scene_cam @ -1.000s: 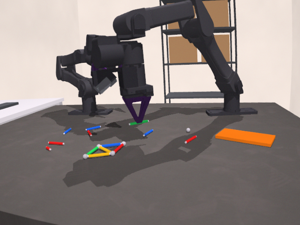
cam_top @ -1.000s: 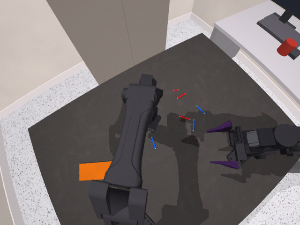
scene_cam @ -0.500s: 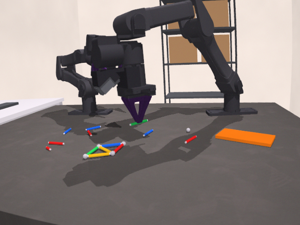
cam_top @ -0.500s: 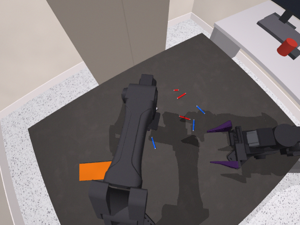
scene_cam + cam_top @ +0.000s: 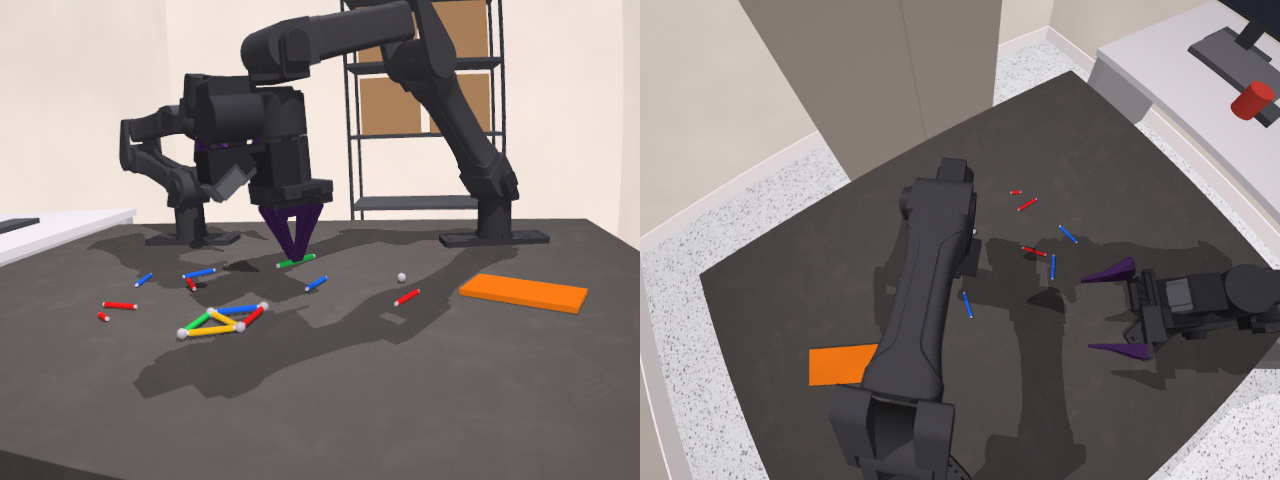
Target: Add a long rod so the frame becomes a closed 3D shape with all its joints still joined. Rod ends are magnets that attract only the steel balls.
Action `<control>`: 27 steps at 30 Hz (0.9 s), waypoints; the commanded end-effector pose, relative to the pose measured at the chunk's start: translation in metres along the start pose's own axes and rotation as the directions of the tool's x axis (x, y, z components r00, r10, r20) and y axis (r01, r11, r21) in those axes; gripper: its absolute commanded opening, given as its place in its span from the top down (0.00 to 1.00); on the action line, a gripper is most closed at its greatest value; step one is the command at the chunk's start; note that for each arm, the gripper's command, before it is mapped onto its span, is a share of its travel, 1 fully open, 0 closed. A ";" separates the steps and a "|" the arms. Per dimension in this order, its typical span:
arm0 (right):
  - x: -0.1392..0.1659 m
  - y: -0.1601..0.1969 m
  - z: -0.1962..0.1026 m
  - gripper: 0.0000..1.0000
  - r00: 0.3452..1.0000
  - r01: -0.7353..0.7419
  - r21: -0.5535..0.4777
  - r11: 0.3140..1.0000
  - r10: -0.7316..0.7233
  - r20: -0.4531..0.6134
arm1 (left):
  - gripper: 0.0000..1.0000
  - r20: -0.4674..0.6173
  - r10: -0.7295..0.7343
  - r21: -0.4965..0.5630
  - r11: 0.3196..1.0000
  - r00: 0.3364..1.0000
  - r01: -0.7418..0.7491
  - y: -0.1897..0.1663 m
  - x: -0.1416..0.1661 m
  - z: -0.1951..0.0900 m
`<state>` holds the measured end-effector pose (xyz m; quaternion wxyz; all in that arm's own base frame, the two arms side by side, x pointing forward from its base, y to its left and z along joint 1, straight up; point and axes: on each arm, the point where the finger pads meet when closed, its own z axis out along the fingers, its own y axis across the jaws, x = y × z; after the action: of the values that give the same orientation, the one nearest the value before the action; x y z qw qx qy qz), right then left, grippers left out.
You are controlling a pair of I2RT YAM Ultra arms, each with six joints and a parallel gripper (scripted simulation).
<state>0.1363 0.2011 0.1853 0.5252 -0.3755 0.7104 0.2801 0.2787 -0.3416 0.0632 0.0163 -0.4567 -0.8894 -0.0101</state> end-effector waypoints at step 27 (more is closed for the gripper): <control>-0.008 0.000 -0.003 0.00 1.000 0.004 0.000 1.000 -0.004 0.031 | 1.00 0.507 -0.048 0.019 0.999 0.860 0.045 -0.003 -0.022 -0.030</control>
<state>0.1363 0.2011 0.1853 0.5252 -0.3755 0.7104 0.2801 0.2842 -0.3532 0.0826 -0.1613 -0.4348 -0.8822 0.0809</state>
